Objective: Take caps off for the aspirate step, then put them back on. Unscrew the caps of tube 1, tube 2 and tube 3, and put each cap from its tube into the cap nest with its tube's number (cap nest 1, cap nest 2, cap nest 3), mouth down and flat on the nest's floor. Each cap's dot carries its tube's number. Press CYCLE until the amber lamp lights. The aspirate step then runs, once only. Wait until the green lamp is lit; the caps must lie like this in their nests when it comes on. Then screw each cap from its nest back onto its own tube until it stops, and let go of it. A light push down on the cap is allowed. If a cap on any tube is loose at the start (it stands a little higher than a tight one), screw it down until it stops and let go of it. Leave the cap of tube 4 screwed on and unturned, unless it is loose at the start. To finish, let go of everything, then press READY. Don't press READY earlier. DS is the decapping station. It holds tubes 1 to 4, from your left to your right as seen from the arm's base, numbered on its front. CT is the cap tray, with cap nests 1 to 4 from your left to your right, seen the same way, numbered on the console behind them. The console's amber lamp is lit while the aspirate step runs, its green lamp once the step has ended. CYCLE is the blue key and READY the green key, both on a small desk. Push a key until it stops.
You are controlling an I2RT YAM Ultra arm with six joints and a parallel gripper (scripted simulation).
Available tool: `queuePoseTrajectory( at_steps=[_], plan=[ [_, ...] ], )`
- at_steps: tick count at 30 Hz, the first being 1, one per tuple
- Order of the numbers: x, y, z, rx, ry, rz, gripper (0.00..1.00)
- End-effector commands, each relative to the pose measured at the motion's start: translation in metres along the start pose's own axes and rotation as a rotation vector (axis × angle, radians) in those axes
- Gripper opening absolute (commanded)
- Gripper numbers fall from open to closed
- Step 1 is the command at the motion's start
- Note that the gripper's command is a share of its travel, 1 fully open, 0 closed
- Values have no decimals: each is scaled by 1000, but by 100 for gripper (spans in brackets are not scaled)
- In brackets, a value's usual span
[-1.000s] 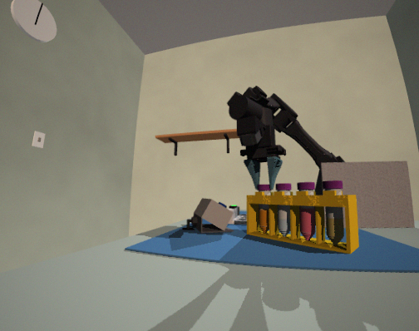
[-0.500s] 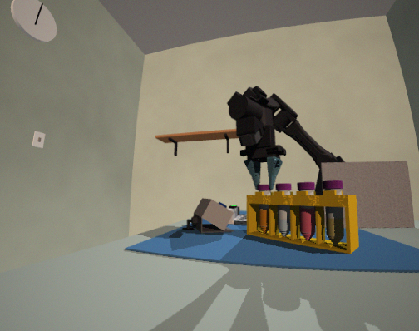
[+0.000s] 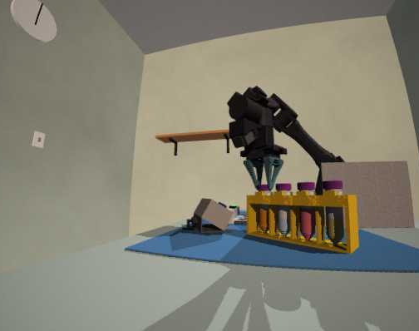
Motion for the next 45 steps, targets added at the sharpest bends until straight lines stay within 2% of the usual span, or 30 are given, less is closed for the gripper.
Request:
queuePoseTrajectory(
  at_steps=[1, 11, 19, 20, 32, 45],
  plan=[
    [-6, -1, -1, 118, 8, -15, 0],
    [-6, -1, -1, 267, 7, -16, 0],
    [-6, -1, -1, 267, 7, -16, 0],
    [-6, -1, -1, 267, 7, -16, 49],
    [-6, -1, -1, 267, 7, -16, 49],
    [-39, -1, -1, 267, 6, -16, 49]
  ],
)
Point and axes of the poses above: the point where the finger pads meet when closed, its own x axis out along the fingers, its own z axis across the jaws, y = z × x, the point moved 5 cm from there along -x, back along the fingers, and after that the axes turned 15 degrees about -x, right-handed, at the moved point
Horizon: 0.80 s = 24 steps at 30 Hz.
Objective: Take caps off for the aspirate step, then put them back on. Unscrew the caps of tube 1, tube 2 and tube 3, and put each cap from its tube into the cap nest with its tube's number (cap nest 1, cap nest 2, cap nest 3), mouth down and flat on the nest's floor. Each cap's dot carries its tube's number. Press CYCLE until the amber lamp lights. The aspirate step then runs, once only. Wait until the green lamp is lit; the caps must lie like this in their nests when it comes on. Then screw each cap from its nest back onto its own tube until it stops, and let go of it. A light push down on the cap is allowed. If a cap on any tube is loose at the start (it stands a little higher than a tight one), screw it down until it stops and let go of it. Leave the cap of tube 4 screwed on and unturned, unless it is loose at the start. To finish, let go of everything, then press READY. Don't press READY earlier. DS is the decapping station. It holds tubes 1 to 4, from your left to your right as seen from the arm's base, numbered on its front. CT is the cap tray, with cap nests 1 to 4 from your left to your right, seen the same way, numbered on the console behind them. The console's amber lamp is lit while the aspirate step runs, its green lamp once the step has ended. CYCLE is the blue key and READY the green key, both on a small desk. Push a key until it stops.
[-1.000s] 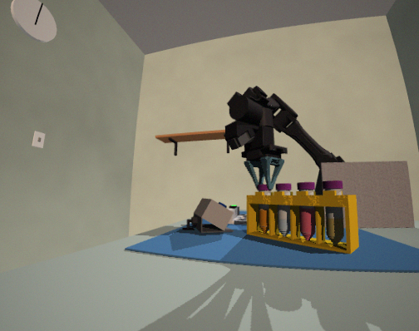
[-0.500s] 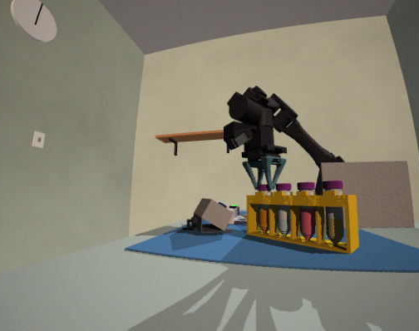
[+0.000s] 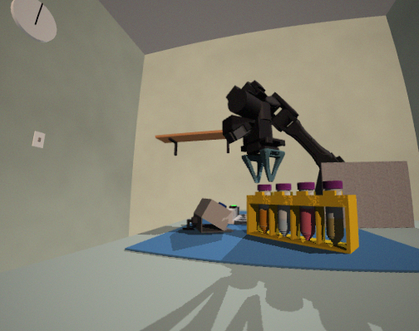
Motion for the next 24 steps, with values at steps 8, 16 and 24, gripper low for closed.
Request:
queuePoseTrajectory(
  at_steps=[8, 16, 24],
  plan=[
    [-33, -2, 3, -2, 14, -30, 49],
    [-33, -2, 3, -2, 14, -30, 49],
    [-33, -2, 3, -2, 14, -30, 49]
  ],
)
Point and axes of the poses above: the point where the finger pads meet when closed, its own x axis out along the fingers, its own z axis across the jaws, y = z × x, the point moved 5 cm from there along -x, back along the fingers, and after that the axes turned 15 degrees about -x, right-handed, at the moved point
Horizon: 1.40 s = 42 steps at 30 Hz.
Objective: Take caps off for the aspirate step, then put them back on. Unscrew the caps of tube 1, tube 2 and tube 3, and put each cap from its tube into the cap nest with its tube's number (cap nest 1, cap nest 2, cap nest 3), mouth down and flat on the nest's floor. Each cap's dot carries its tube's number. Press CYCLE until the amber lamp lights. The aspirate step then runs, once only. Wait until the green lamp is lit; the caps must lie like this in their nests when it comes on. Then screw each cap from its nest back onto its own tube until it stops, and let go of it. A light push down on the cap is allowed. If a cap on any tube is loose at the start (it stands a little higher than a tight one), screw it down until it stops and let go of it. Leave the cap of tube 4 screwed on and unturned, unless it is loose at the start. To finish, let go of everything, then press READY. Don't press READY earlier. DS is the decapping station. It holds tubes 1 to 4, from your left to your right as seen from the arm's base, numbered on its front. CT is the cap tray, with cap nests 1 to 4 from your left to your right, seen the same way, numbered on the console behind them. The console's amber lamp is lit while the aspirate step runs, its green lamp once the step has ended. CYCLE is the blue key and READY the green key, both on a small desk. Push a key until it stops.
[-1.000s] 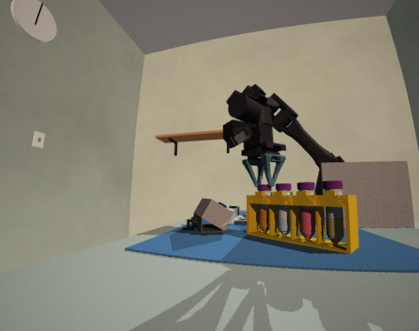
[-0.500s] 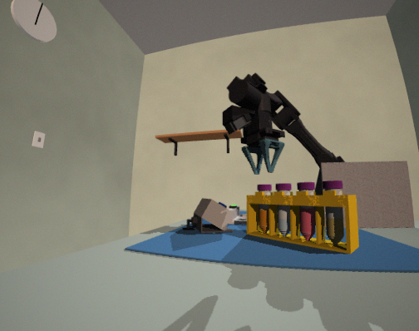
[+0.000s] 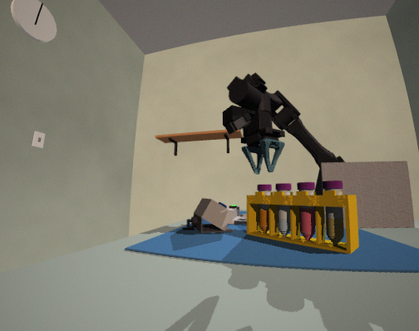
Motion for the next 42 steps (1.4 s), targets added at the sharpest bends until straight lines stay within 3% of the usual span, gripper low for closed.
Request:
queuePoseTrajectory(
  at_steps=[1, 6, 7, 11, 13, 15, 20, 22, 30, 42],
  plan=[
    [-10, -2, 2, -1, 10, -26, 49],
    [-10, -2, 2, -1, 10, -26, 49],
    [-10, -2, -6, 82, 9, -27, 0],
    [-11, -3, -40, 395, 5, -27, 0],
    [-11, -4, -56, 409, 6, -28, 0],
    [-11, -4, -57, 409, 6, -28, 0],
    [9, -6, -93, 409, 7, -28, 0],
    [9, -6, -93, 409, 7, -28, 0],
    [41, -9, -152, 409, 9, -28, 0],
    [42, -9, -155, 409, 9, -28, 0]
  ],
)
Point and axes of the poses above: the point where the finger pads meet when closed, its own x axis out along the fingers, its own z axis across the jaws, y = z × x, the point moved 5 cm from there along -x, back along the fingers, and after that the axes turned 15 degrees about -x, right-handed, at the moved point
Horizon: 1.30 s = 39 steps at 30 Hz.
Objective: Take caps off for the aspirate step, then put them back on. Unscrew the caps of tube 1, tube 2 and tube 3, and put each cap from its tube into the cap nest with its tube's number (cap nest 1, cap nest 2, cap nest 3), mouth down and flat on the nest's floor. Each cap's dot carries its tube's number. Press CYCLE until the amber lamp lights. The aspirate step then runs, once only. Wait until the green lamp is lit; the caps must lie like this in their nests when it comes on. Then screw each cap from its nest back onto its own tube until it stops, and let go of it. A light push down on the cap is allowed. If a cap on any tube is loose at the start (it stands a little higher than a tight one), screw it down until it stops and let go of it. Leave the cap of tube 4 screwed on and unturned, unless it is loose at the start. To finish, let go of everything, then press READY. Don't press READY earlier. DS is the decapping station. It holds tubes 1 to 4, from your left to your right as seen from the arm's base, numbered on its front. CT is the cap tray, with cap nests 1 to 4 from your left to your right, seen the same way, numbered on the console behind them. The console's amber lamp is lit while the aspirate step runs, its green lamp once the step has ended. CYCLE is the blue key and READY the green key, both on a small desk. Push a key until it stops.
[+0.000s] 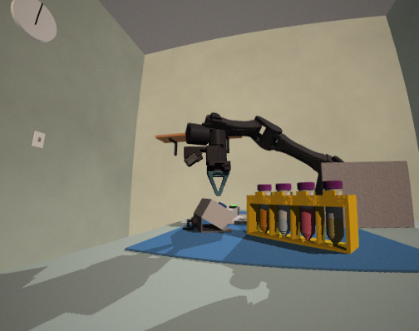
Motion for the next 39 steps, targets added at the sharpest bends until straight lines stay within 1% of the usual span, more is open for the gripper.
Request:
queuePoseTrajectory(
  at_steps=[1, 39],
  plan=[
    [-15, -3, 6, -16, 15, -34, 0],
    [-21, -5, 10, -16, 15, -34, 0]
  ],
)
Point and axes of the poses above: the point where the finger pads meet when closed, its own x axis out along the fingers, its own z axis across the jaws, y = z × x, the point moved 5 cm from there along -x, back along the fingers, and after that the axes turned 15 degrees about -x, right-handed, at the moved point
